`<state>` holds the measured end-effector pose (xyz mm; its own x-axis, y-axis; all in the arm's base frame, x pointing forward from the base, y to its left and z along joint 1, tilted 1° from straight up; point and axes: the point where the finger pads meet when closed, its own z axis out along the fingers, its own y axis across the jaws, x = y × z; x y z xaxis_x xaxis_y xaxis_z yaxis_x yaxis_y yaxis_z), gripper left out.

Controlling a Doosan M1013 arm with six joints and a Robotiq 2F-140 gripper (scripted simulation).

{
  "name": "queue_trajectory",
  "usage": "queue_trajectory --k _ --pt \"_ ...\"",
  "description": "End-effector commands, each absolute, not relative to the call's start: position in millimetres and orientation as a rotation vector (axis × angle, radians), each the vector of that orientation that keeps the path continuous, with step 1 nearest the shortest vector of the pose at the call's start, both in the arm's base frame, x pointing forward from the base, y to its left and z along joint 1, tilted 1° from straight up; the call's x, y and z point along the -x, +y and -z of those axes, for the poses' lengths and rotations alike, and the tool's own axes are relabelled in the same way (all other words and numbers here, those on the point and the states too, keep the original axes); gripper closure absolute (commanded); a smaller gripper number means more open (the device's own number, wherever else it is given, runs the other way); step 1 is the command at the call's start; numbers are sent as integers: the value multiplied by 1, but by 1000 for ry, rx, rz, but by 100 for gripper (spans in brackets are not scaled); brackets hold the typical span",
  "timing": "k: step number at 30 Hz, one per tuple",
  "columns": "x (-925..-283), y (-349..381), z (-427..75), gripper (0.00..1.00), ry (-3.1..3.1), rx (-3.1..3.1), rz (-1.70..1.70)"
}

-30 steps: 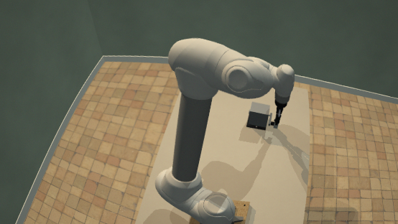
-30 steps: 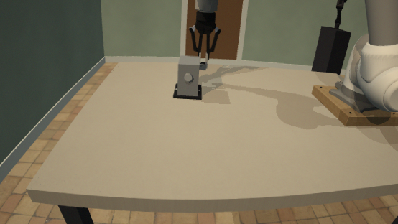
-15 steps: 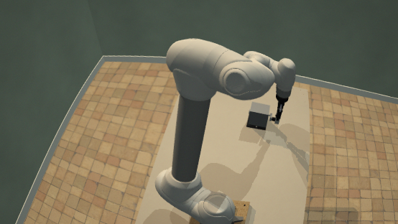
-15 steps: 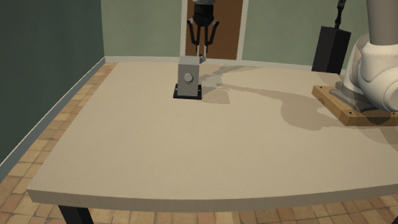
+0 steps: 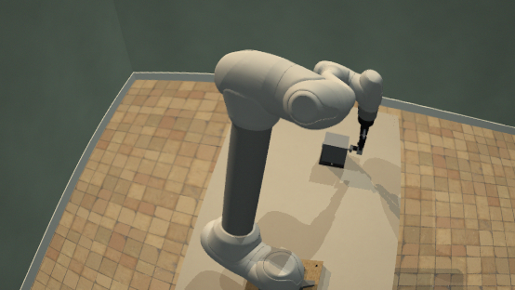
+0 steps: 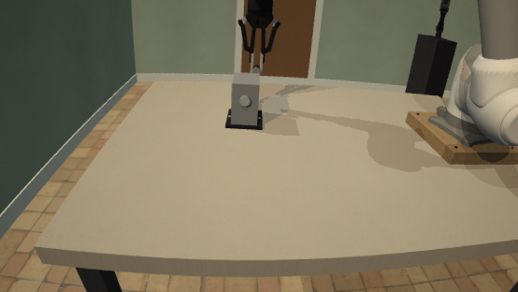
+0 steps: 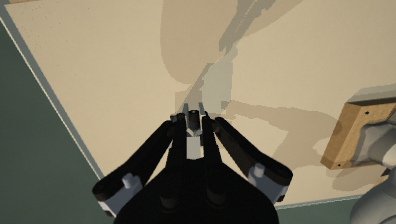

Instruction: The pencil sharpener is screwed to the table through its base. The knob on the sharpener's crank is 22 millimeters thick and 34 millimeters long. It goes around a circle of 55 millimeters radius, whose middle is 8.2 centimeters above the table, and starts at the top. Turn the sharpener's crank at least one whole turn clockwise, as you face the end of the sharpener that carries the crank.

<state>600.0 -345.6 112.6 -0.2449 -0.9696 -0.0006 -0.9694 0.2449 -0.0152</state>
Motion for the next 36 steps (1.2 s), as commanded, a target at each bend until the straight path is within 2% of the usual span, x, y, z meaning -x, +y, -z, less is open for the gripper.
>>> queue_trajectory --k 1,36 --pt "-606 -343 -112 100 2472 1913 12" --pt "-607 -343 -113 100 2472 1913 12"
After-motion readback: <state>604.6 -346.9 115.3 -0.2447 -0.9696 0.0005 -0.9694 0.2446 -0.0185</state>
